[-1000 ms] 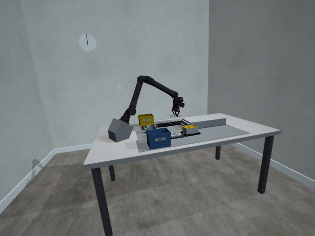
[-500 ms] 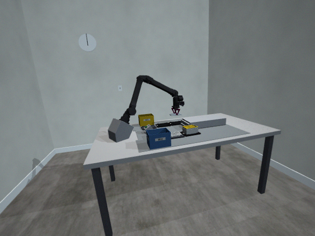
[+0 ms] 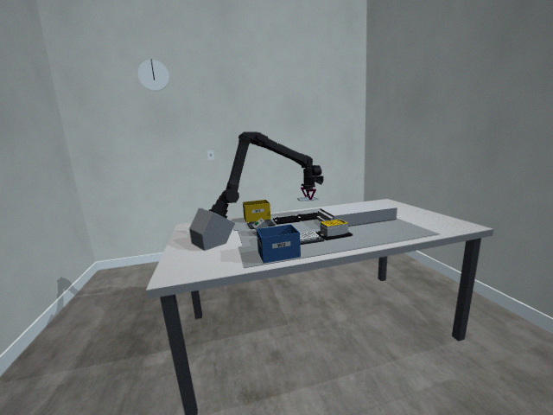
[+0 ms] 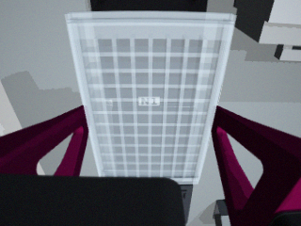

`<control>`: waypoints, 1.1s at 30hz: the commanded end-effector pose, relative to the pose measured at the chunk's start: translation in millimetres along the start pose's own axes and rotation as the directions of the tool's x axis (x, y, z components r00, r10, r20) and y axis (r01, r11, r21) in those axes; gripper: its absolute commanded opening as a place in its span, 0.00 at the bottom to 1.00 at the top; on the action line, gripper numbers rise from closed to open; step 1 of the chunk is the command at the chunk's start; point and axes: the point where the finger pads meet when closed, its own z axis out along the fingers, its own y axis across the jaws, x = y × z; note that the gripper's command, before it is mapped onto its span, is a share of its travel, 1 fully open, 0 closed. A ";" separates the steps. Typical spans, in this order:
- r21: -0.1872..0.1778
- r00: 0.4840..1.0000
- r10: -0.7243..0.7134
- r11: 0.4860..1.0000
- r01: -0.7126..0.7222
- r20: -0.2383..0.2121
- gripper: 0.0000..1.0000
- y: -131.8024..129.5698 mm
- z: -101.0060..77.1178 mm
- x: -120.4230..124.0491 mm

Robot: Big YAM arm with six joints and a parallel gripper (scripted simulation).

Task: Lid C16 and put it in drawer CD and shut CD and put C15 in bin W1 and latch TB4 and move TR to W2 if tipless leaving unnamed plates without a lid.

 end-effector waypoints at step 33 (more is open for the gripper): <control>-0.023 0.998 -0.011 1.000 0.012 0.059 0.00 29.8 -24.2 43.4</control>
